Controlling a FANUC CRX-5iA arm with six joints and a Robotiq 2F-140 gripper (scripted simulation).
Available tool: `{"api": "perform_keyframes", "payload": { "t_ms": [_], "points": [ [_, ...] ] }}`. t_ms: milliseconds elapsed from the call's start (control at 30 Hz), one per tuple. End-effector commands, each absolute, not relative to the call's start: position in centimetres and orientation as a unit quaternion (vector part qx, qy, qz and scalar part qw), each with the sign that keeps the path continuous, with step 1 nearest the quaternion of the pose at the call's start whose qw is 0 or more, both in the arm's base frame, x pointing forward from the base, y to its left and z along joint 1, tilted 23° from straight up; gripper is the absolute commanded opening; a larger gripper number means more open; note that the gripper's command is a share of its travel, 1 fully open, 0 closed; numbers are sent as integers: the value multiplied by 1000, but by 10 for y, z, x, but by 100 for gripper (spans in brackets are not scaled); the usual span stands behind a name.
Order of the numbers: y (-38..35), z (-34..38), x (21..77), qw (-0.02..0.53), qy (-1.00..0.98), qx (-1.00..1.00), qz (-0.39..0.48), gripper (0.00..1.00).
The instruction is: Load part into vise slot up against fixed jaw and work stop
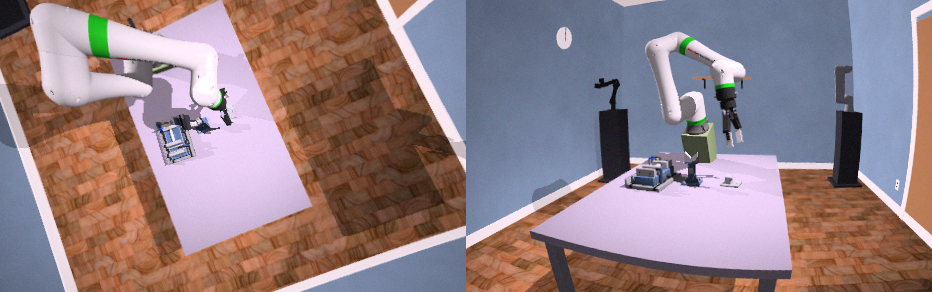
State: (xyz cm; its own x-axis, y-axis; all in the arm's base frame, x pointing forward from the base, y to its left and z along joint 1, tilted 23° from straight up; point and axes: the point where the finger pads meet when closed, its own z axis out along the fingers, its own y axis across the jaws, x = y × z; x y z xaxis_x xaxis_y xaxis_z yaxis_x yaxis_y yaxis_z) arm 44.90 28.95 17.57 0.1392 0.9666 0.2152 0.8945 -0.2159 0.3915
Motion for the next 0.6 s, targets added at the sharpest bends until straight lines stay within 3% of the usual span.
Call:
{"api": "perform_keyframes", "payload": {
  "t_ms": [0,333,367,567],
  "points": [
    [274,190,413,119,628,751,165,100],
    [260,202,394,145,631,749,140,100],
    [260,202,394,145,631,749,140,51],
    [260,202,394,145,631,749,140,51]
  ]
}}
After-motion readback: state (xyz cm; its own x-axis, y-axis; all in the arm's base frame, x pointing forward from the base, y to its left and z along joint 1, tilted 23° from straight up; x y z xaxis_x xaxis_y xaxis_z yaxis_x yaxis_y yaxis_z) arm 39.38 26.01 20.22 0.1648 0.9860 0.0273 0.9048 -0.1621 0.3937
